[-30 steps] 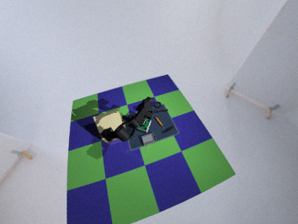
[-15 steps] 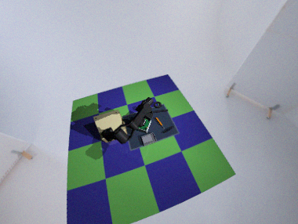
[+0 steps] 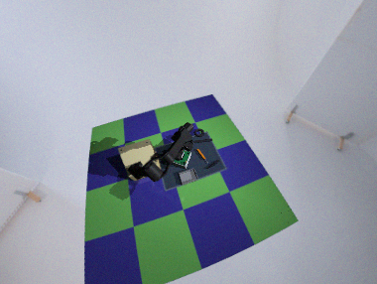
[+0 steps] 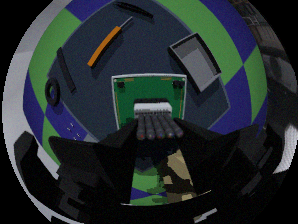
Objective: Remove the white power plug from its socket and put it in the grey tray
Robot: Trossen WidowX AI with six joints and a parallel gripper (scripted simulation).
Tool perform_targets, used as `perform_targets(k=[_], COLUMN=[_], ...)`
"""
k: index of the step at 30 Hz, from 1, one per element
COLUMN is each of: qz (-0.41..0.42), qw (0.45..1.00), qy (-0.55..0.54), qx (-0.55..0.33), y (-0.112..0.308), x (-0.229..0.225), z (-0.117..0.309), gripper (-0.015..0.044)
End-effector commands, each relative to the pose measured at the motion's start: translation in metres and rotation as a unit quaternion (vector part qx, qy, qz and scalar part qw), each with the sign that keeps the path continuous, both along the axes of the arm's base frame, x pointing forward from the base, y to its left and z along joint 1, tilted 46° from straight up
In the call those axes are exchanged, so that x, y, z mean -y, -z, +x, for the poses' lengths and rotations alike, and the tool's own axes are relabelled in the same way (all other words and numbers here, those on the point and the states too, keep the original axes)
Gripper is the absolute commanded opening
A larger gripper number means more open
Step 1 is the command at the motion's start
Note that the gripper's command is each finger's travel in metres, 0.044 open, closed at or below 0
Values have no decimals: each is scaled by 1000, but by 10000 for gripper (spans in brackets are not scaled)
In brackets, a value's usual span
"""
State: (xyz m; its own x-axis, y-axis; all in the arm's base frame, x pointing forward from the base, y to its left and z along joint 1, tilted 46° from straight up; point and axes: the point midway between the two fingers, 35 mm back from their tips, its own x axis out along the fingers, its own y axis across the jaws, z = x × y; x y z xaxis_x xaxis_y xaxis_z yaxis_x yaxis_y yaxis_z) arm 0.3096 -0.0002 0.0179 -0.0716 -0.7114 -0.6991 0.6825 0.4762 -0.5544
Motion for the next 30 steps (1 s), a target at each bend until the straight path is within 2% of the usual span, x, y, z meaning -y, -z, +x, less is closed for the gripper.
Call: perform_targets(k=[1,6,18,30], qz=[43,49,-47,49], qw=[998,998,998,998], qy=[-32,-35,24,-36], qx=[30,34,-33,34], y=[-16,-18,-7,-21], x=[-7,-8,-20,-12], z=[-6,-7,8,-7], gripper=[0,0,0,0])
